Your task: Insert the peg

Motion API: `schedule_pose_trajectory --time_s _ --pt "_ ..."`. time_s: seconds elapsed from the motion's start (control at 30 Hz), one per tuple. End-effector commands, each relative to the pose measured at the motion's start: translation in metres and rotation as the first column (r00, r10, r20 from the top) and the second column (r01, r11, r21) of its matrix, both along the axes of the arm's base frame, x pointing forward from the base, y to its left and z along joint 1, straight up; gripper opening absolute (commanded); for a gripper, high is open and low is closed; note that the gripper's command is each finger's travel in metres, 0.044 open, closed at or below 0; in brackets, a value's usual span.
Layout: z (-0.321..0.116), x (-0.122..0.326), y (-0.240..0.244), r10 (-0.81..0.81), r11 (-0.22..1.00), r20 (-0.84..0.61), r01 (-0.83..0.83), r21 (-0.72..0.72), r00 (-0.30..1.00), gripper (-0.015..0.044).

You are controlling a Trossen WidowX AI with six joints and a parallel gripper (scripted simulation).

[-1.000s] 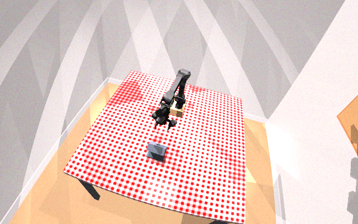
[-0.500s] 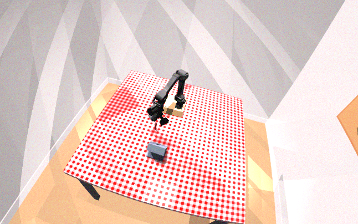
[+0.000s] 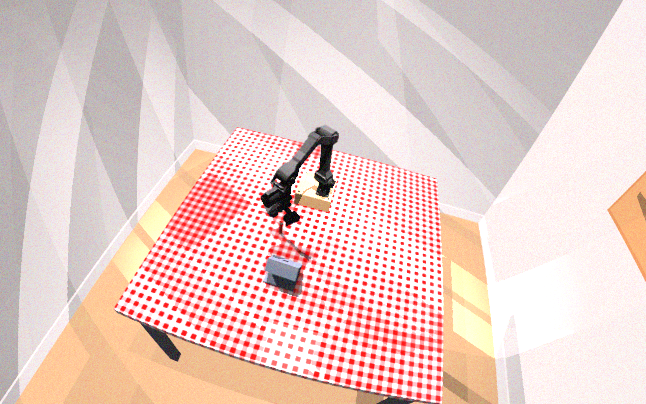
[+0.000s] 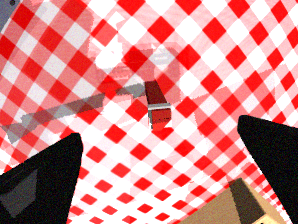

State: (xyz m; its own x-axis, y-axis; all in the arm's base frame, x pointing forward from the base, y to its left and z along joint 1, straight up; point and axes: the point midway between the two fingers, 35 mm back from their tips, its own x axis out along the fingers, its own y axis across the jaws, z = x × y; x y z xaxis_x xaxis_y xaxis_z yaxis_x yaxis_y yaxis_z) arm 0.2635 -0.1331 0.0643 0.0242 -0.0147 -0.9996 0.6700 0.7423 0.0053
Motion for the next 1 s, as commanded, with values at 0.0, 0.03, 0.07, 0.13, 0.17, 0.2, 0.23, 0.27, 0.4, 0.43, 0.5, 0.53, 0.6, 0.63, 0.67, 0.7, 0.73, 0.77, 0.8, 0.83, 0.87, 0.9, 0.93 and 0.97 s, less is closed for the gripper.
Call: schedule_pose_trajectory --time_s 0.0,0.03,0.07,0.13,0.17,0.2,0.23,0.27,0.4,0.43,0.5,0.53,0.6,0.63,0.67,0.7,0.73,0.77,0.8,0.83,0.87,0.9,0.93,0.97 --pt "-0.007 -0.001 -0.001 -0.007 1.000 -0.007 0.007 0.000 1.000 0.0440" --pt "-0.009 -0.001 -0.001 -0.007 1.000 -0.007 0.007 0.000 1.000 0.0440" --pt "-0.011 -0.001 -0.001 -0.007 1.000 -0.007 0.007 0.000 1.000 0.0440" --pt "-0.014 0.000 -0.001 -0.007 1.000 -0.007 0.007 0.000 1.000 0.0440" --pt "-0.016 0.000 -0.001 -0.007 1.000 -0.007 0.007 0.000 1.000 0.0440" --pt "-0.017 0.000 -0.001 -0.007 1.000 -0.007 0.007 0.000 1.000 0.0440" --pt "-0.019 0.000 -0.001 -0.007 1.000 -0.007 0.007 0.000 1.000 0.0440" --pt "-0.021 0.000 -0.001 -0.007 1.000 -0.007 0.007 0.000 1.000 0.0440" --pt "-0.027 0.000 -0.001 -0.007 1.000 -0.007 0.007 0.000 1.000 0.0440" --pt "-0.029 0.000 -0.001 -0.007 1.000 -0.007 0.007 0.000 1.000 0.0440" --pt "-0.032 0.000 -0.001 -0.007 1.000 -0.007 0.007 0.000 1.000 0.0440" --pt "-0.034 0.000 -0.001 -0.007 1.000 -0.007 0.007 0.000 1.000 0.0440" --pt "-0.037 0.000 -0.001 -0.007 1.000 -0.007 0.007 0.000 1.000 0.0440" --pt "-0.039 0.000 -0.001 -0.007 1.000 -0.007 0.007 0.000 1.000 0.0440" --pt "-0.040 0.000 -0.001 -0.007 1.000 -0.007 0.007 0.000 1.000 0.0440" --pt "-0.042 0.000 -0.001 -0.007 1.000 -0.007 0.007 0.000 1.000 0.0440" --pt "-0.043 0.000 -0.001 -0.007 1.000 -0.007 0.007 0.000 1.000 0.0440" --pt "-0.045 0.000 -0.001 -0.007 1.000 -0.007 0.007 0.000 1.000 0.0440" --pt "-0.047 0.000 -0.001 -0.007 1.000 -0.007 0.007 0.000 1.000 0.0440" --pt "-0.048 0.000 -0.001 -0.007 1.000 -0.007 0.007 0.000 1.000 0.0440" --pt "-0.050 0.000 -0.001 -0.007 1.000 -0.007 0.007 0.000 1.000 0.0440" --pt "-0.051 0.000 -0.001 -0.007 1.000 -0.007 0.007 0.000 1.000 0.0440" --pt "-0.053 0.000 -0.001 -0.007 1.000 -0.007 0.007 0.000 1.000 0.0440" --pt "-0.055 0.000 -0.001 -0.007 1.000 -0.007 0.007 0.000 1.000 0.0440"
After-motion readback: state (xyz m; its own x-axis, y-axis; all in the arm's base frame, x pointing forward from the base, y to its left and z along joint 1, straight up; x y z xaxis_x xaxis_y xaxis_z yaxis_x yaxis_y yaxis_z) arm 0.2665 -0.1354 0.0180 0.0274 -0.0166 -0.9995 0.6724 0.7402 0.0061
